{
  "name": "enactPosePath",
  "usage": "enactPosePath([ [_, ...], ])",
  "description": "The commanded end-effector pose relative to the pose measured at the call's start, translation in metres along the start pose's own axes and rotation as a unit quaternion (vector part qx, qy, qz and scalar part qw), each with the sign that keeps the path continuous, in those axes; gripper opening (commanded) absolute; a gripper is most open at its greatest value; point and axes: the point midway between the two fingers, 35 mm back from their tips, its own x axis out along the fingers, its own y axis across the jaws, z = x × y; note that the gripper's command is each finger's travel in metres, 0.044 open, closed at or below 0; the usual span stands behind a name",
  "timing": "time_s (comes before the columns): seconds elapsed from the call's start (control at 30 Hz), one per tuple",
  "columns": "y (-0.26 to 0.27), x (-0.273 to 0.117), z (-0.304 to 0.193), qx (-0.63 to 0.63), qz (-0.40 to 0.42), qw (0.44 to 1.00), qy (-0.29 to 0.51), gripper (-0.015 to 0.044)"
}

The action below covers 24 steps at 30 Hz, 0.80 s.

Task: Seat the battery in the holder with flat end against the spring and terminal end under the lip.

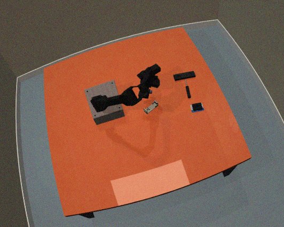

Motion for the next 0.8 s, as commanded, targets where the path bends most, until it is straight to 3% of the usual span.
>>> enactPosePath([
  [0.0, -0.012, -0.003, 0.008, -0.069, -0.002, 0.998, -0.001, 0.0080],
  [0.6, -0.074, -0.016, 0.039, -0.411, -0.001, 0.911, 0.003, 0.0080],
  [0.77, -0.079, -0.017, 0.041, -0.437, 0.001, 0.899, 0.004, 0.0080],
])
